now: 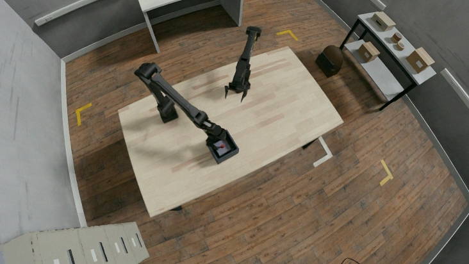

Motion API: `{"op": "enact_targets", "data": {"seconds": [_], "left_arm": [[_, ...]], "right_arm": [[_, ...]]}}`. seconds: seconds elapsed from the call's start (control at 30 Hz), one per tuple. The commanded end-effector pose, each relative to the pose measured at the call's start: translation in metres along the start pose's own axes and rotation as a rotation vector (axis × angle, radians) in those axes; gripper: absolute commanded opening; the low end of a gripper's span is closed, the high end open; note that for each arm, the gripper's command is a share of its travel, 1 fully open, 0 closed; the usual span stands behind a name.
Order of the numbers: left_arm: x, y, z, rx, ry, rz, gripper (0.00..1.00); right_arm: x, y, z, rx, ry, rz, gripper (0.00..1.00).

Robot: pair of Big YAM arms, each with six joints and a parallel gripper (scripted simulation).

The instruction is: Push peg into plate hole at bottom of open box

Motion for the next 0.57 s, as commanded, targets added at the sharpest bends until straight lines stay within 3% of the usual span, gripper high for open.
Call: {"op": "enact_targets", "data": {"seconds": [0.0,0.53], "left_arm": [[0.0243,-0.0056,0.0021,-0.011,-0.05,0.013,1.0],[0.0243,-0.0056,0.0021,-0.011,-0.05,0.013,1.0]], "right_arm": [[0.0247,-0.001,0.006,-0.013,-0.06,-0.018,1.0],[0.0213,-0.005,0.0059,-0.014,-0.05,-0.027,1.0]]}}
Point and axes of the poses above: on each arm, the point where the finger pads meet when closed, its own z axis back along the fingers, its own y axis across the jaws, x = y × z, the point moved 1 cm from there along z, back along the fingers, and after that the axes turned 14 degrees about z, right-handed, at the moved point
